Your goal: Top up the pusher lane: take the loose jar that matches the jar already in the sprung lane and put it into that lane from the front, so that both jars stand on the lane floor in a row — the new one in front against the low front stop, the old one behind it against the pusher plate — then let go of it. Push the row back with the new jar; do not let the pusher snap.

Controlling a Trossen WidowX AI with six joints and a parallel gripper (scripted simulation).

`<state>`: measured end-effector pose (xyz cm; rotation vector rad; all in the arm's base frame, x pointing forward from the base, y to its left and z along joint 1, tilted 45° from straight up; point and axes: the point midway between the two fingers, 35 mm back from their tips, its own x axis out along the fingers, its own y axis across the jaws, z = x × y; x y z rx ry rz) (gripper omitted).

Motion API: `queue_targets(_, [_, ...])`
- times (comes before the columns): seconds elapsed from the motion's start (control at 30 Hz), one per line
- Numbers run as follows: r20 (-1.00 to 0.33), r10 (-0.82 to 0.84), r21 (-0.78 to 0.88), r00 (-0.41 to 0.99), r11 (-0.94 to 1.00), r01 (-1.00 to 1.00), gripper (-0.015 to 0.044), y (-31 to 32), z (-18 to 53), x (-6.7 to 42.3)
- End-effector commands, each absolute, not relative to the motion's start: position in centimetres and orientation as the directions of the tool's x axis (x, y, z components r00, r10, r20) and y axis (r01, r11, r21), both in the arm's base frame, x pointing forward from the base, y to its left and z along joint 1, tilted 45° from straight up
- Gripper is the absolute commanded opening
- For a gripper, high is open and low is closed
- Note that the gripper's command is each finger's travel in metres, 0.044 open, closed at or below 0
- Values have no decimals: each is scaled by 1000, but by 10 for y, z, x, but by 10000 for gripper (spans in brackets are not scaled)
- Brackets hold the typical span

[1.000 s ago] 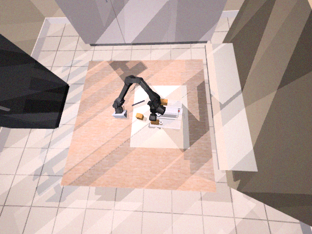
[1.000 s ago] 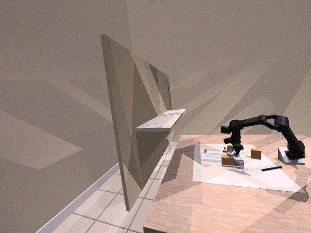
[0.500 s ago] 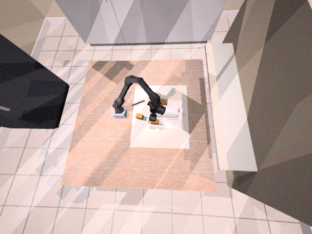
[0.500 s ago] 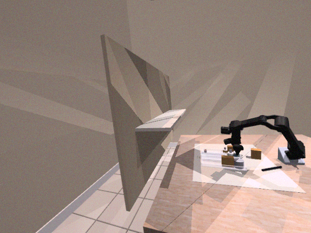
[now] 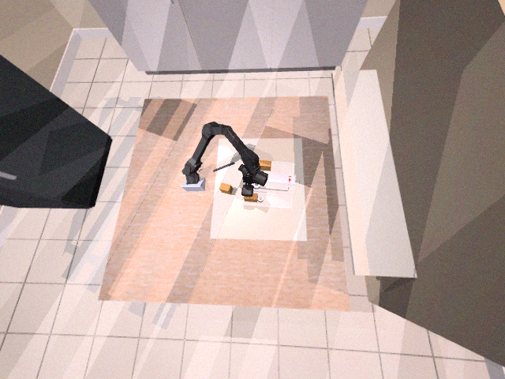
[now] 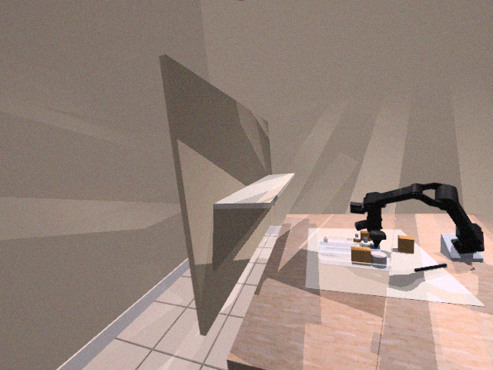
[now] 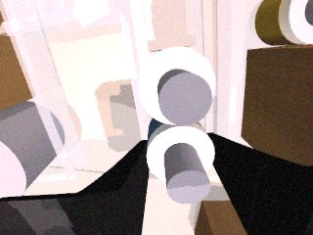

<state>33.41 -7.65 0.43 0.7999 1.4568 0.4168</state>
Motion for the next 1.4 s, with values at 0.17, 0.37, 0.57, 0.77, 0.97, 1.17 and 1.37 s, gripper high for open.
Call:
queue_targets(0.17, [-710,694,702,120,682,204,0,-74,3,337])
queue_targets(0.37, [-710,694,702,120,682,204,0,-74,3,336])
queue_targets(0.57, [-710,694,702,120,682,204,0,-74,3,335])
queue_targets(0.77, [-710,694,702,120,682,204,0,-74,3,334])
queue_targets(0.97, [-710,694,702,120,682,204,0,-73,3,333])
queue_targets(1.17, [-710,694,702,120,682,204,0,-73,3,332])
queue_targets(1.37, [-710,694,702,120,682,205,0,-73,3,331])
